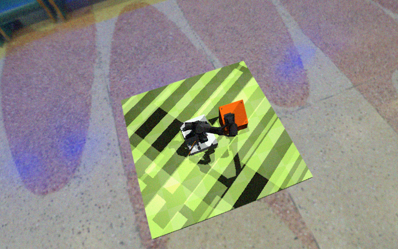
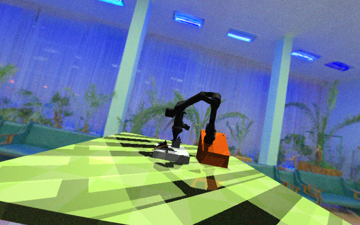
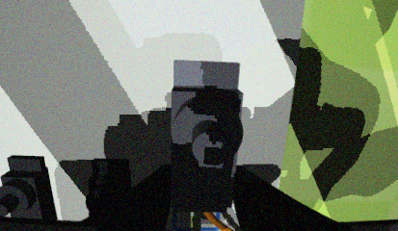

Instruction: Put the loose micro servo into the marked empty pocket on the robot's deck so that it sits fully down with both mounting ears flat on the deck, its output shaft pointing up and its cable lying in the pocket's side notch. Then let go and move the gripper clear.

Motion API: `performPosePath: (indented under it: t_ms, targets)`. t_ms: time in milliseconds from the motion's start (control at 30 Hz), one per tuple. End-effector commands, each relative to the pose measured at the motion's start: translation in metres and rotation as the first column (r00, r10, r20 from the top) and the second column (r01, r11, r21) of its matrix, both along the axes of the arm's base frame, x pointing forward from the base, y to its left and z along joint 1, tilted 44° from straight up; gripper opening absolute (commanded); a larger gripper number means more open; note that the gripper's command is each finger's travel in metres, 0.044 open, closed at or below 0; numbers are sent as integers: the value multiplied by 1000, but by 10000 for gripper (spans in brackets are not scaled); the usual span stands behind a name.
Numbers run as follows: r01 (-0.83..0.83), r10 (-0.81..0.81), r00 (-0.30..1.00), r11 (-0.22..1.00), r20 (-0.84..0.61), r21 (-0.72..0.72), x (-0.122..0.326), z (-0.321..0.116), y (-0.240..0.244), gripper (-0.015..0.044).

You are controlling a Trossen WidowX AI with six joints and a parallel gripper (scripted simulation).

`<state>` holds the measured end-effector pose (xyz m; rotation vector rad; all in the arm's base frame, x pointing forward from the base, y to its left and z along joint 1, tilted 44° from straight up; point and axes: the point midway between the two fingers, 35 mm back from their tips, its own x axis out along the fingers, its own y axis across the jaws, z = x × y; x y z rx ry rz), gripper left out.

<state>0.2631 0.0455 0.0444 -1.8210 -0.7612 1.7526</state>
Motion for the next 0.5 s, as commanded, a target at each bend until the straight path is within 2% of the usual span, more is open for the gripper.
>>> performPosePath:
  t_ms: [0,467]
  targets:
    - [5,-5,1000,1000,10,3,22,4,0,0]
    - [5,-5,1000,1000,13,3,76,8,1,0]
